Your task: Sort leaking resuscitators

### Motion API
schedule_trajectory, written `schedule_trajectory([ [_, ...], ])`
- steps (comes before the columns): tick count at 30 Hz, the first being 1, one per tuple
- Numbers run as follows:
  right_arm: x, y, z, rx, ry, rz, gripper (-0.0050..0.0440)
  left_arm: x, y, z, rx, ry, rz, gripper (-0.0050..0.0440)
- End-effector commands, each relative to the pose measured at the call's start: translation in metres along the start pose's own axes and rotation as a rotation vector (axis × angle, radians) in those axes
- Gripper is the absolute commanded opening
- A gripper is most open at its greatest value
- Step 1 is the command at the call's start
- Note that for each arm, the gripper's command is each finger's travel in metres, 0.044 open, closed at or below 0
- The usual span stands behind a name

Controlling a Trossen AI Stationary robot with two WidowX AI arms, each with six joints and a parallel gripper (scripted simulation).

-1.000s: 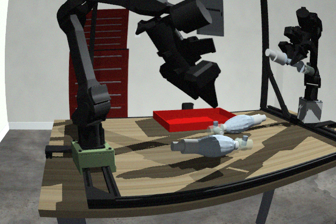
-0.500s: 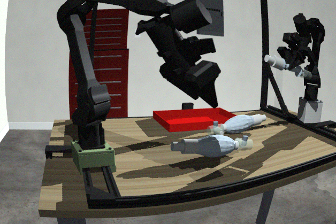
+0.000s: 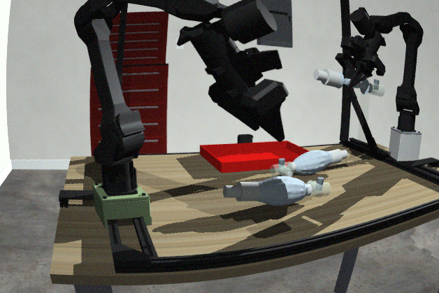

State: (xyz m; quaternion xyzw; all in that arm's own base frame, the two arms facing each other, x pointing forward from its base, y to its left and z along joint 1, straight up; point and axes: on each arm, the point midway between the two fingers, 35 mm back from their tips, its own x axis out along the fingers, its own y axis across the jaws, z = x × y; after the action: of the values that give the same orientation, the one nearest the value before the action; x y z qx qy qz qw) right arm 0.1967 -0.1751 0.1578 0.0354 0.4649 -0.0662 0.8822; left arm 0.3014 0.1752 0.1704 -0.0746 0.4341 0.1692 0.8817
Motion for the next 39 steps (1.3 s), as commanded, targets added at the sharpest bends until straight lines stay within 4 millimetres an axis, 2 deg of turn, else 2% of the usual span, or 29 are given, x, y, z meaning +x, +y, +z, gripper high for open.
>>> schedule_trajectory([
  [1,-0.001,0.000,0.001,-0.002,-0.002,-0.002,0.0440,0.019,-0.024,0.027,0.004,0.011,-0.016,0.0000],
  [7,-0.001,0.000,0.001,-0.002,-0.002,-0.002,0.0440,0.059,-0.076,0.057,-0.002,0.041,-0.024,0.0000],
  [13,-0.001,0.000,0.001,-0.002,-0.002,-0.002,0.0440,0.059,-0.076,0.057,-0.002,0.041,-0.024,0.0000],
  [14,-0.001,0.000,0.001,-0.002,-0.002,-0.004,0.0440,0.063,-0.080,0.050,0.007,0.063,-0.034,0.0000],
  [19,-0.001,0.000,0.001,-0.002,-0.002,-0.004,0.0440,0.093,-0.128,0.066,0.006,0.074,-0.032,0.0000],
  [24,-0.001,0.000,0.001,-0.002,-0.002,-0.004,0.0440,0.122,-0.184,0.072,0.006,0.077,-0.028,0.0000],
  [30,-0.001,0.000,0.001,-0.002,-0.002,-0.004,0.0440,0.122,-0.184,0.072,0.006,0.077,-0.028,0.0000],
  [31,-0.001,0.000,0.000,-0.001,-0.001,-0.001,0.0440,0.124,-0.192,0.063,0.021,0.098,-0.039,0.0000],
  [39,-0.001,0.000,0.000,-0.001,-0.001,-0.001,0.0440,0.163,-0.284,0.055,0.014,0.074,-0.027,0.0000],
])
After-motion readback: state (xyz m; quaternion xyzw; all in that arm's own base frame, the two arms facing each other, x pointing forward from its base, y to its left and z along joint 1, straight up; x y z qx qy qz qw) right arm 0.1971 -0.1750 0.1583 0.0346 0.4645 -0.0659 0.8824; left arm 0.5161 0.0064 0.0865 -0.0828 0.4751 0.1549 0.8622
